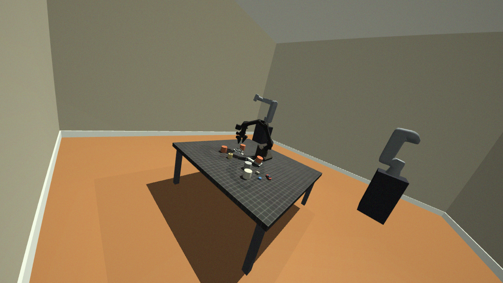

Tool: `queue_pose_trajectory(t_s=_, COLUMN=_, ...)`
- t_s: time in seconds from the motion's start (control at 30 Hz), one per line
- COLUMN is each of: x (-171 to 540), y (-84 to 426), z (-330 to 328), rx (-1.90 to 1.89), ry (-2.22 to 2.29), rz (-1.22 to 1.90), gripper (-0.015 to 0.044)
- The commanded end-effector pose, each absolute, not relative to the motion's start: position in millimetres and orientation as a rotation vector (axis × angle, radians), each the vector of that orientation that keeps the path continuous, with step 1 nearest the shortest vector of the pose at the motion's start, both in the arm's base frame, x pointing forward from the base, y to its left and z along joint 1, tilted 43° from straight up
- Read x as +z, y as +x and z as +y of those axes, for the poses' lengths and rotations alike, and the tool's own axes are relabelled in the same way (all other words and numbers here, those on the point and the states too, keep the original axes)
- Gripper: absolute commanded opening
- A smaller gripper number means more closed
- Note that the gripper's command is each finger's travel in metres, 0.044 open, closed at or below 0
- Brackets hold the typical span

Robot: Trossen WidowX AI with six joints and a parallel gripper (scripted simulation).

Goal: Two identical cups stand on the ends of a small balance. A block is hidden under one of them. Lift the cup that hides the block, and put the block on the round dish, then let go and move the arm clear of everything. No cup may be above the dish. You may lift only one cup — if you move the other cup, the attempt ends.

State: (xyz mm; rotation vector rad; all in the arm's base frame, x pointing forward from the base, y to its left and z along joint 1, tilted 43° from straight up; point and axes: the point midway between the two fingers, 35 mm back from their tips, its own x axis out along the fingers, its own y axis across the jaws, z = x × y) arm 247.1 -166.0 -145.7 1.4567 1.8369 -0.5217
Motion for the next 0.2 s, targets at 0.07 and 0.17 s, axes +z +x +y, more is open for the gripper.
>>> queue_pose_trajectory(t_s=0.07, x=-137.0, y=248.1, z=-172.6, rx=-0.519, ry=1.447, rz=1.836, gripper=0.0440)
queue_pose_trajectory(t_s=0.17, x=-137.0, y=248.1, z=-172.6, rx=-0.519, ry=1.447, rz=1.836, gripper=0.0440)
